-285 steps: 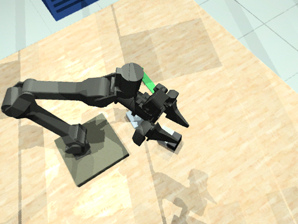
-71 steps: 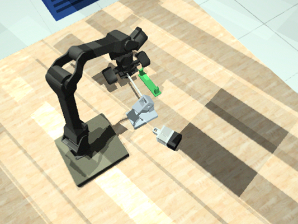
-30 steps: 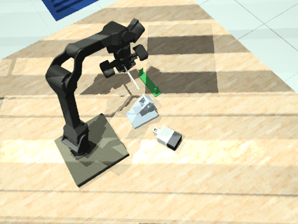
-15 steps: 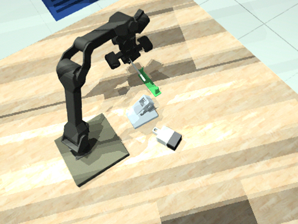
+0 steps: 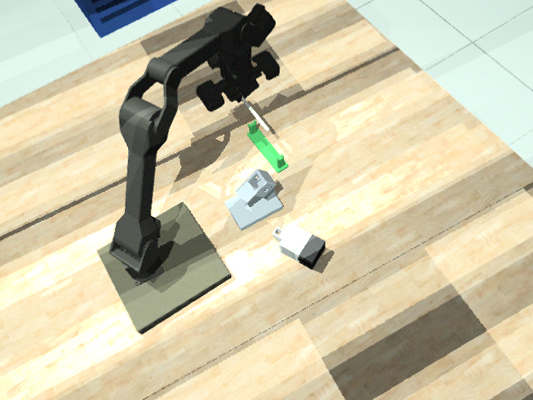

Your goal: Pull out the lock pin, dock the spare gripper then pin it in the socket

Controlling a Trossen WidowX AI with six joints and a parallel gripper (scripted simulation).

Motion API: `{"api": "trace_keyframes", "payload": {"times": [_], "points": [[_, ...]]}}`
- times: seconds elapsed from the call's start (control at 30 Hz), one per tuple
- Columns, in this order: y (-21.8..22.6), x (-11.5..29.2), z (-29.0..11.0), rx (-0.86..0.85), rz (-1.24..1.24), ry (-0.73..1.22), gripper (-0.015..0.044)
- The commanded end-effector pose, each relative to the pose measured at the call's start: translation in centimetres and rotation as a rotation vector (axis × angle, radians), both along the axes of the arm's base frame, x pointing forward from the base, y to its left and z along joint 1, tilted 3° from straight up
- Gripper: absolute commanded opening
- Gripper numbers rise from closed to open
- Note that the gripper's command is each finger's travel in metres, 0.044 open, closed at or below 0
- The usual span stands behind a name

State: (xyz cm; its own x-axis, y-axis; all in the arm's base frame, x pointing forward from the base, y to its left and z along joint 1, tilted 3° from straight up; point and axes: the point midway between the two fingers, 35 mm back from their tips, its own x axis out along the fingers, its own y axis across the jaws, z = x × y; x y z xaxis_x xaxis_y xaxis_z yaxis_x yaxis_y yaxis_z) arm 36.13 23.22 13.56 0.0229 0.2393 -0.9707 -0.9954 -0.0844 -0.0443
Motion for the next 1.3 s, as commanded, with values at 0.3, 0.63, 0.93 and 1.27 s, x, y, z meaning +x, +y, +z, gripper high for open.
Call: {"api": "trace_keyframes", "payload": {"times": [0.3, 0.63, 0.93, 1.27], "points": [[0.3, 0.4, -1.4, -0.001, 0.008, 0.0, 0.0], [0.4, 0.4, -2.8, 0.001, 0.008, -0.003, 0.0], [0.5, 0.5, -4.0, 0.002, 0.008, -0.005, 0.0], [0.6, 0.5, -5.4, 0.004, 0.008, -0.008, 0.0]]}}
